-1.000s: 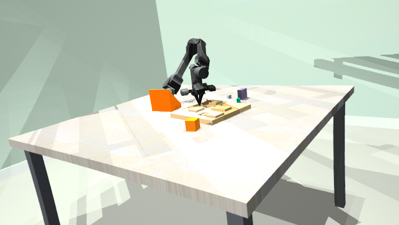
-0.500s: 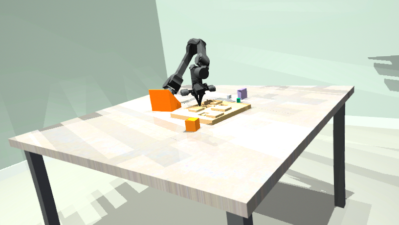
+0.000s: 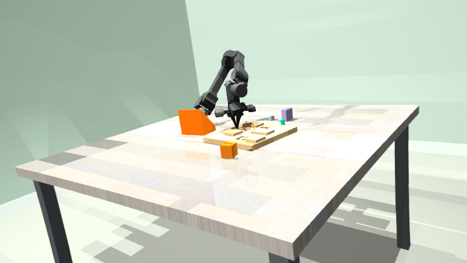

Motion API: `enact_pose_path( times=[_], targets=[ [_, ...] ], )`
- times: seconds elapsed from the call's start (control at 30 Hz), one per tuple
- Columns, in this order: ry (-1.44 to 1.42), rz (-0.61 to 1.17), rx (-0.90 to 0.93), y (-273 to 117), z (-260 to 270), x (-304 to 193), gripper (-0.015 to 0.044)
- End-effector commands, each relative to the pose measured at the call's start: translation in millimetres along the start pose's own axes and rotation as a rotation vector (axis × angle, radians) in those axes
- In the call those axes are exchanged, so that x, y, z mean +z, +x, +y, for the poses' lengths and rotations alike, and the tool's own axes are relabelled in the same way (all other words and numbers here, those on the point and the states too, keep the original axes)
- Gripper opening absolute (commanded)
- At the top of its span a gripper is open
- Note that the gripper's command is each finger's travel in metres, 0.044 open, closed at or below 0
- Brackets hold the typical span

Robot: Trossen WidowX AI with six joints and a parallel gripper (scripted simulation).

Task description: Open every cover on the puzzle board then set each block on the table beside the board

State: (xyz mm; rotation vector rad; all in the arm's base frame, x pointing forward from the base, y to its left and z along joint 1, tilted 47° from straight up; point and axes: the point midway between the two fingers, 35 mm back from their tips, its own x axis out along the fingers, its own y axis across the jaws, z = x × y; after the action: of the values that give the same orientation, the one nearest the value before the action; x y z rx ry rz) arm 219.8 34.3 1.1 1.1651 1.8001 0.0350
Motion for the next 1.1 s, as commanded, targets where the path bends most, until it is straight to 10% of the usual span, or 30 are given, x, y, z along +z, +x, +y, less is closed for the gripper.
enact_pose_path(
  times=[0.0, 1.07],
  targets=[
    [0.007, 0.004, -0.002, 1.3, -1.5, -1.1, 0.0000],
    [0.002, 0.000, 0.001, -1.2, 0.1, 0.1, 0.0000]
  ],
)
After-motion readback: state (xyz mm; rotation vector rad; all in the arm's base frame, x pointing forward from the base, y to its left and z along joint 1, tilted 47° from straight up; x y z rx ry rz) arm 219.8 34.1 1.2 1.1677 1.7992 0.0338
